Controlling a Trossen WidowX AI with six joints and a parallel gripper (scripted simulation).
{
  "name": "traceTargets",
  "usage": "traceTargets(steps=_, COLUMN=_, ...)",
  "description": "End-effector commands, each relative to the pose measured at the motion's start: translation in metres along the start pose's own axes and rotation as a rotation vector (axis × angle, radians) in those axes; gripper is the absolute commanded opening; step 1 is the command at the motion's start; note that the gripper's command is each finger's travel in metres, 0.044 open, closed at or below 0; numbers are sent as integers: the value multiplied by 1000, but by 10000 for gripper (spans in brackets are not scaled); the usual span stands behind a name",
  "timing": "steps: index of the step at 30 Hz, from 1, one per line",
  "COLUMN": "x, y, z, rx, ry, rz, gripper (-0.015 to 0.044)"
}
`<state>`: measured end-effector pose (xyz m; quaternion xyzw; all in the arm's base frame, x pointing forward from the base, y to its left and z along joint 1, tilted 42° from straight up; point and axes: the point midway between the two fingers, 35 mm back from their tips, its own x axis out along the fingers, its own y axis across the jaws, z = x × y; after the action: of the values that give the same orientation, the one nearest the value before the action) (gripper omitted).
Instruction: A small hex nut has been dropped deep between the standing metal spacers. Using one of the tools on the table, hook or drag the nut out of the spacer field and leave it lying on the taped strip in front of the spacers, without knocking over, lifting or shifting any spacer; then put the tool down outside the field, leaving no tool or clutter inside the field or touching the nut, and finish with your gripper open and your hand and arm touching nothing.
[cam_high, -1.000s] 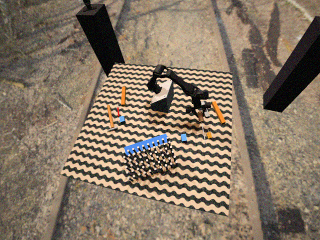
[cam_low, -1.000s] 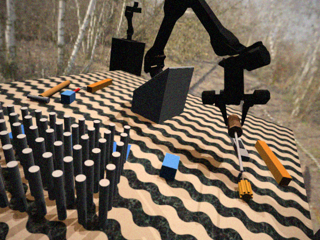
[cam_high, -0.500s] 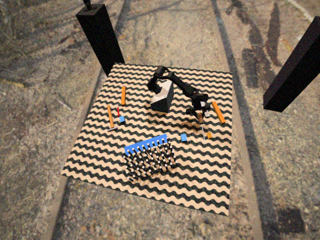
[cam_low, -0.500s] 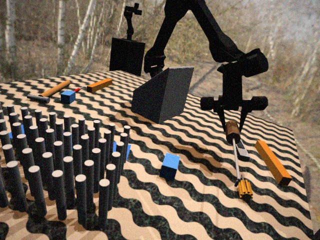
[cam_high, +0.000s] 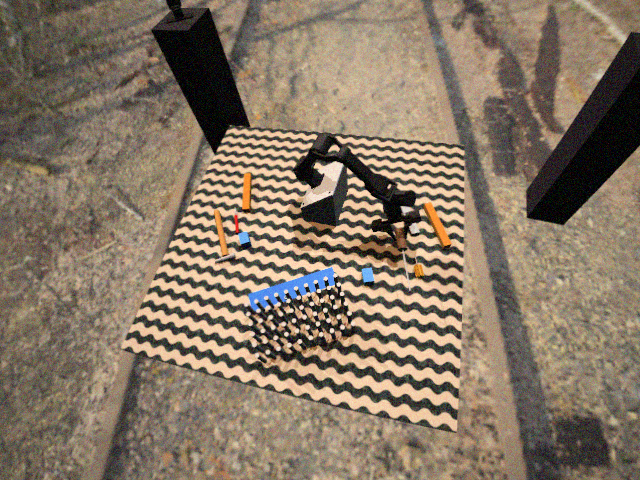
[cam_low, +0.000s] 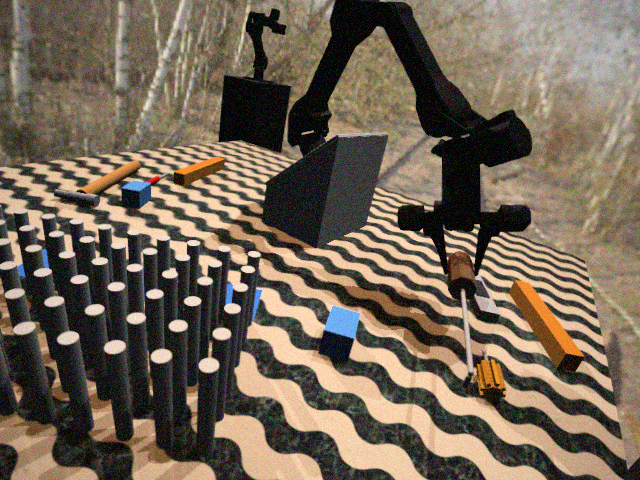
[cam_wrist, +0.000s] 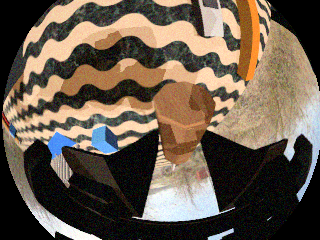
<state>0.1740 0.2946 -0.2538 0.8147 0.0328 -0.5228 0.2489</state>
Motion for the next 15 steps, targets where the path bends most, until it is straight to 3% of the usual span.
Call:
traceTargets(steps=1, x=4, y=2, z=2, rx=-6, ry=6, rz=3, gripper=0)
traceTargets(steps=15, x=17, y=8, z=11, rx=-6, ry=6, rz=3, gripper=0)
